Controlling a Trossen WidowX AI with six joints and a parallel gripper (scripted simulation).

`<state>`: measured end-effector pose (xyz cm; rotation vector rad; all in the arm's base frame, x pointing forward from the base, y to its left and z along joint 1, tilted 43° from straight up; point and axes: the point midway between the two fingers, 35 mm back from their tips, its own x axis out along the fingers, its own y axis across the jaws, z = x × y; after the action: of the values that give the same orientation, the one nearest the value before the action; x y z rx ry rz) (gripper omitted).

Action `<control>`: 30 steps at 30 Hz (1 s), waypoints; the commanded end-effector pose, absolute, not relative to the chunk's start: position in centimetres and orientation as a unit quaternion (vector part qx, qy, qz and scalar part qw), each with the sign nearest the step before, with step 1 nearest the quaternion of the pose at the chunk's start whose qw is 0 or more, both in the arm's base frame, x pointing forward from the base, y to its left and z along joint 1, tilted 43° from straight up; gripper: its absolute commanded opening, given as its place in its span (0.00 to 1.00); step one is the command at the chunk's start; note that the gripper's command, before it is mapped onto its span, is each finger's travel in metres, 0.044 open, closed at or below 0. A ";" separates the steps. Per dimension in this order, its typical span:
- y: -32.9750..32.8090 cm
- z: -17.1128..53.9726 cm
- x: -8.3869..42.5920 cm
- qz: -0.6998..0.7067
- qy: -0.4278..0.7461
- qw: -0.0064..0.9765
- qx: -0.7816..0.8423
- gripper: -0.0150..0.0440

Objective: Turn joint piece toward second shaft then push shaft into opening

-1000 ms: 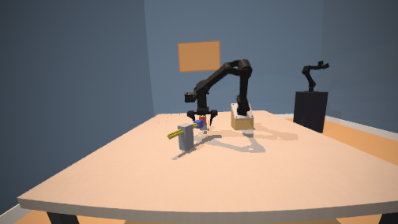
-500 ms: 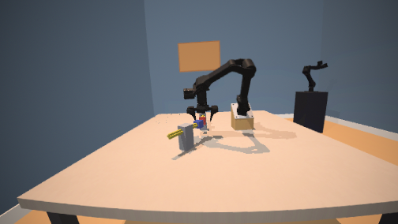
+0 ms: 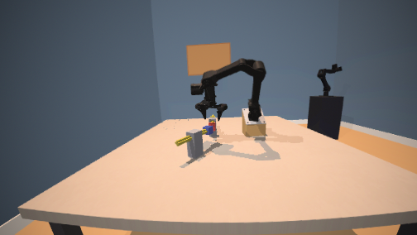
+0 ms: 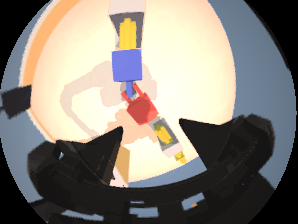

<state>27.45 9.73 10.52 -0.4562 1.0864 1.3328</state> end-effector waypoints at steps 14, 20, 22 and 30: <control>5.6 14.9 28.3 0.448 0.598 0.665 0.010 1.00; 4.1 16.5 28.2 0.392 0.634 0.660 0.090 1.00; 3.8 16.9 28.1 0.379 0.642 0.658 0.108 1.00; 3.5 16.6 28.0 0.375 0.646 0.655 0.113 1.00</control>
<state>27.92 3.70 16.58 0.2397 1.4601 0.8617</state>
